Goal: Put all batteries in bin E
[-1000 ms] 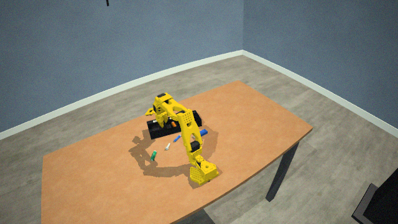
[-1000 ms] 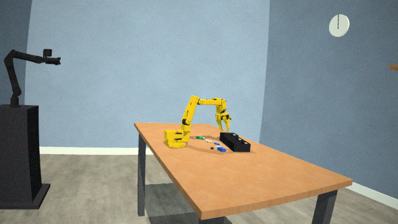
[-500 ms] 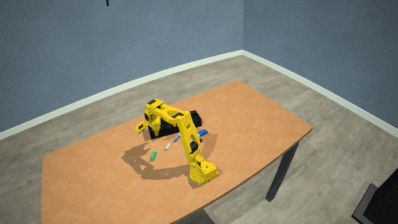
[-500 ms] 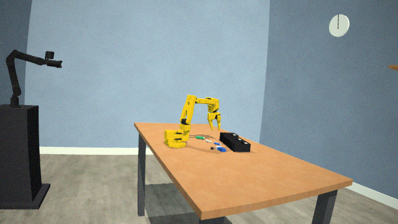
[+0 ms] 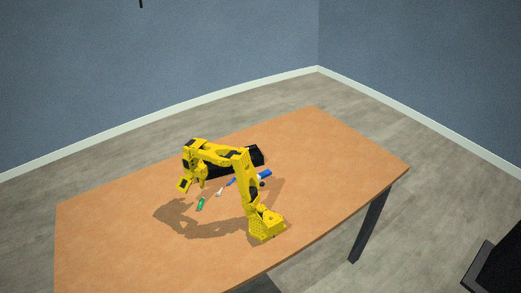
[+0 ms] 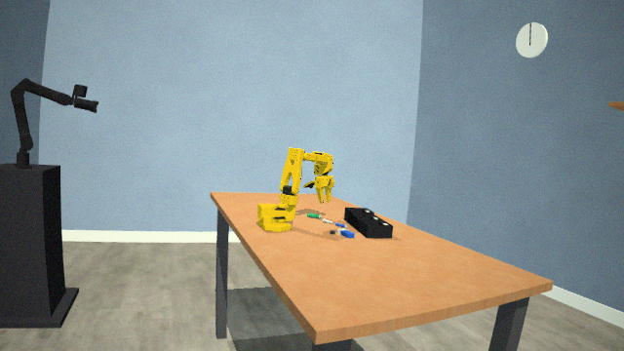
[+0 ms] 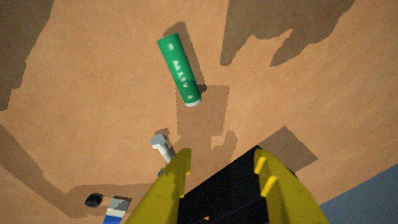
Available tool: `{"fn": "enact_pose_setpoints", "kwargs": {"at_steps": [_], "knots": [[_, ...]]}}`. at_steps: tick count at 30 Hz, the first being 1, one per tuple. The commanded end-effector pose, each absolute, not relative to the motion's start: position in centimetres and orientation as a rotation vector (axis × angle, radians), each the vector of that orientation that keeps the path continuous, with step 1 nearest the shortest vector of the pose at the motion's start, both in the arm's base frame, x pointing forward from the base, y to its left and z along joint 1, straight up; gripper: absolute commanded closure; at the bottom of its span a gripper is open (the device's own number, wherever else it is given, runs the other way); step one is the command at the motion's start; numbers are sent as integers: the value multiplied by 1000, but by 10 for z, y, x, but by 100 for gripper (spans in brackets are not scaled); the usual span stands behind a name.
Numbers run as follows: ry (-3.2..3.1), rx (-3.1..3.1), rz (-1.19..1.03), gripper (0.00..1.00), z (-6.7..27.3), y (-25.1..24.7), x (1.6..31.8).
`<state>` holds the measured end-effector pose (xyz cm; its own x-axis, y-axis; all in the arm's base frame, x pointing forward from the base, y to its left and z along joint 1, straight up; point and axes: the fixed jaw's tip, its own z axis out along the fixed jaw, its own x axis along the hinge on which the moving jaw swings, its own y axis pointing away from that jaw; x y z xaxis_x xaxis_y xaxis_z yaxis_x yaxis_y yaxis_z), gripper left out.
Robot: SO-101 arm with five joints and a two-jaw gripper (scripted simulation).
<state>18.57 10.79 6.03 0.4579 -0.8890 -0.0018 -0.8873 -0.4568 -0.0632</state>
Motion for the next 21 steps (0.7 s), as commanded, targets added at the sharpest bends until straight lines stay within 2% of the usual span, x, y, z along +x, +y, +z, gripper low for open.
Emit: {"fn": "enact_pose_setpoints", "kwargs": {"at_steps": [1, 21], "knots": [[1425, -2692, -83, 79, 71, 114, 181], [1104, -2864, -70, 79, 70, 122, 168]]}}
